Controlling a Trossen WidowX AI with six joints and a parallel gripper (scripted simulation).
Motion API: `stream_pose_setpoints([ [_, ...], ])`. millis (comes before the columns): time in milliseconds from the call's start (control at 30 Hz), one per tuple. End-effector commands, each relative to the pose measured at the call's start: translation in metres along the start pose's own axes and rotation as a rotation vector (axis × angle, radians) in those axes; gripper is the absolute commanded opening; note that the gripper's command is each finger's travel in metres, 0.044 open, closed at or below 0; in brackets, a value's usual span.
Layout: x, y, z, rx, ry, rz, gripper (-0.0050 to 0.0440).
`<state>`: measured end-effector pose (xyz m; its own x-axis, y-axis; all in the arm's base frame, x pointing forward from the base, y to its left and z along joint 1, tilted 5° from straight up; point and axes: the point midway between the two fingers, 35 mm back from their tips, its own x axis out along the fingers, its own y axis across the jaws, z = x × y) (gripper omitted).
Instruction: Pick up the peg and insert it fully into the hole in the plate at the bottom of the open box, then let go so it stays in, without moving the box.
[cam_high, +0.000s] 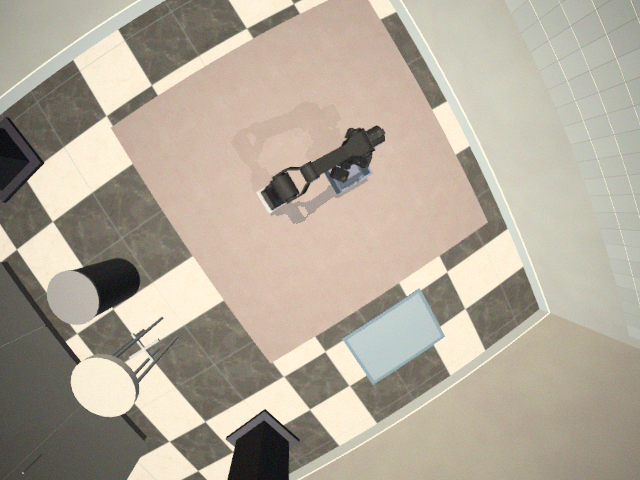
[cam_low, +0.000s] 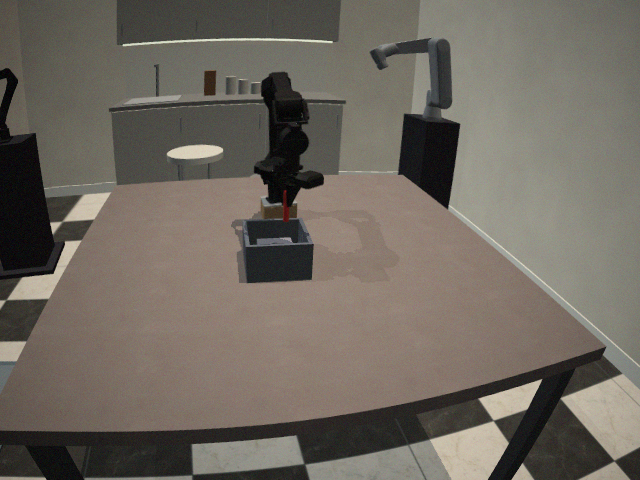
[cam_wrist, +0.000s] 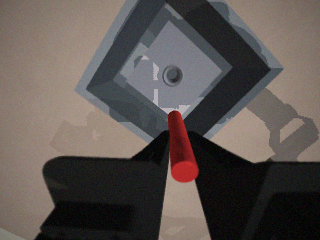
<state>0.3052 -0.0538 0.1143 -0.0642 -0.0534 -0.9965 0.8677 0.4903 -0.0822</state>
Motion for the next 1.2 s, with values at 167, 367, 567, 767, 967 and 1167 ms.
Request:
stream_pose_setpoints([
  [167,0.001,0.001,0.025,0.0,-0.001,-0.003,0.0],
  [367,0.002,0.0,0.036,0.001,-0.001,-0.002,0.0],
  [567,0.013,0.0,0.035,0.001,-0.001,-0.002,0.0],
  [767,0.026,0.0,0.036,0.001,-0.001,-0.002,0.0],
  [967,0.04,-0.001,0.035,0.001,-0.001,-0.002,0.0],
  [1167,0.042,-0.001,0.035,0.001,-0.001,-0.002,0.0],
])
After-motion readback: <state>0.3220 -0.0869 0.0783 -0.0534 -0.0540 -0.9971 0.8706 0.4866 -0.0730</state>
